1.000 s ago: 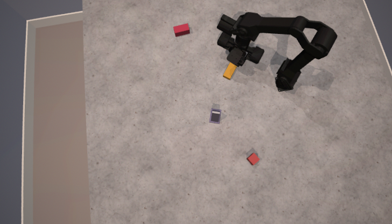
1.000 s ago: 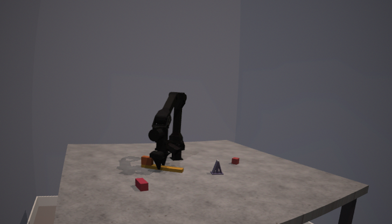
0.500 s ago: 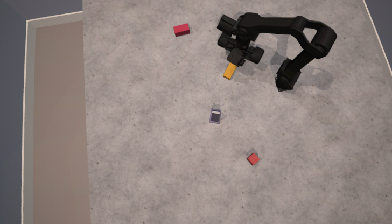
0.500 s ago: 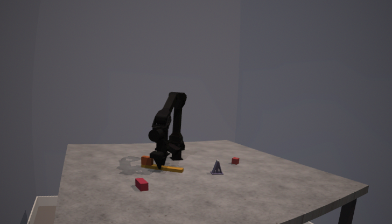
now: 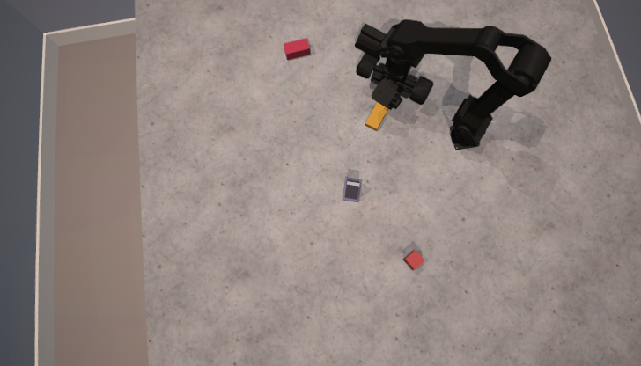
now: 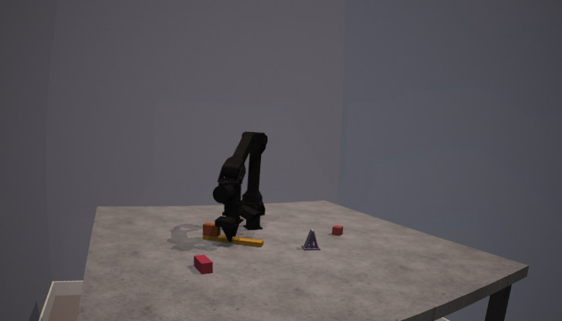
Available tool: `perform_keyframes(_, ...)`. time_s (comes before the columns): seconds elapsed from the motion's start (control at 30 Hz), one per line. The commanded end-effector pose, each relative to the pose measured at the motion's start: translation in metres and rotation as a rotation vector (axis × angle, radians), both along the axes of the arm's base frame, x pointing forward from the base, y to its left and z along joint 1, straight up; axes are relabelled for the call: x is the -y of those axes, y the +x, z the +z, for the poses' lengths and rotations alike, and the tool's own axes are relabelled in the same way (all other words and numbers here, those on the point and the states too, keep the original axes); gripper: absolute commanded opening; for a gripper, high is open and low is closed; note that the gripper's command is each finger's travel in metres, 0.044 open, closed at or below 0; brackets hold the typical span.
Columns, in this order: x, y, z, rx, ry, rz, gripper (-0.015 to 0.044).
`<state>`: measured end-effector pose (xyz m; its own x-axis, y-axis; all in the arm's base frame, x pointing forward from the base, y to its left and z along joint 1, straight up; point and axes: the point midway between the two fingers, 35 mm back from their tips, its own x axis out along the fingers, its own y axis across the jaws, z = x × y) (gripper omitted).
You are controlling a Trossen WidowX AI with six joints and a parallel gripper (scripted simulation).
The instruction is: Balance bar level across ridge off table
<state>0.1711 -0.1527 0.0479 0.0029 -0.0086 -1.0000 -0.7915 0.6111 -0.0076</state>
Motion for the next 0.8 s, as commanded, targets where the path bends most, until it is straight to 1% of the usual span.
perform_keyframes(0.0, 0.004, 0.004, 0.012, 0.013, -0.011, 0.001, 0.0000)
perform_keyframes(0.77, 0.005, 0.007, 0.069, 0.014, -0.009, 0.004, 0.0000)
